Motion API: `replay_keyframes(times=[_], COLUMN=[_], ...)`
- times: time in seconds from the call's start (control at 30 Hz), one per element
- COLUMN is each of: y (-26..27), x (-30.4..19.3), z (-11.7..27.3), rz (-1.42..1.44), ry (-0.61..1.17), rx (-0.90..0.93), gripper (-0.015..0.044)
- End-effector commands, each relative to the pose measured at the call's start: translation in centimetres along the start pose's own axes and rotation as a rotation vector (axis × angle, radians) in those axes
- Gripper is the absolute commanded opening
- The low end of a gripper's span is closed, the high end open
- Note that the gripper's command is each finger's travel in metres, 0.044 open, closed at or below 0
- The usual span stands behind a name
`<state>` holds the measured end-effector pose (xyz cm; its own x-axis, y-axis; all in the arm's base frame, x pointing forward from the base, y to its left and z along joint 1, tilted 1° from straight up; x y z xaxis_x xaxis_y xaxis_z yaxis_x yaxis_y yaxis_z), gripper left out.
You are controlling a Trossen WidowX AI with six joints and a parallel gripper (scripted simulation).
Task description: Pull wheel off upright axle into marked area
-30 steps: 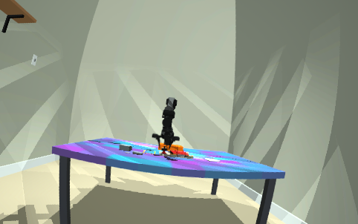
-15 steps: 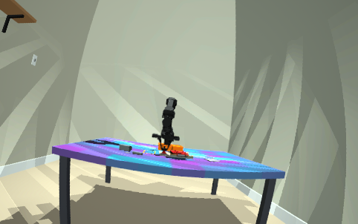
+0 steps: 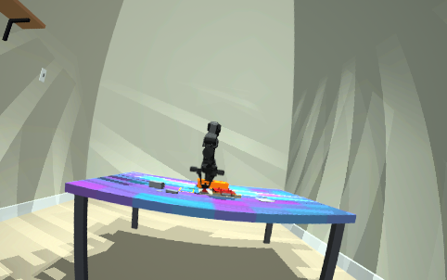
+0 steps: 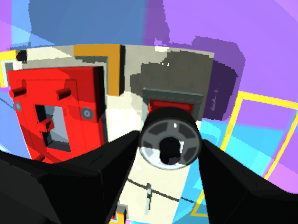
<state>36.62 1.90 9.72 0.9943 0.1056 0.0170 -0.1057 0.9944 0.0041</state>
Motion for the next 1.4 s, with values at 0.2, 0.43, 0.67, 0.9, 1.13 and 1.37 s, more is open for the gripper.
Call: replay_keyframes(times=[0.2,0.43,0.67,0.9,1.13,1.37], y=[0.0,0.0,0.0,0.0,0.0,0.0], x=[0.0,0.0,0.0,0.0,0.0,0.0], z=[0.5,0.7,0.9,1.2,1.4,1.6], rz=[0.000,-0.001,-0.001,-0.001,-0.001,-0.001], ry=[-0.002,-0.003,-0.004,-0.004,-0.005,-0.005], rx=[0.000,0.001,0.001,0.001,0.001,0.001], gripper=[0.0000,0.0000,0.0000,0.0000,0.0000,0.0000])
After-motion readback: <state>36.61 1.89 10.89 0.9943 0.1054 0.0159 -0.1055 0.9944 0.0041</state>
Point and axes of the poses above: the point midway between the two fingers, 35 mm back from their tips, its own z axis back along the fingers, its own y axis across the jaws, x = y × z, the point moved 6 cm from there along z, back along the fingers, and after that the axes turned 2 degrees about -z, right-handed, at the moved point
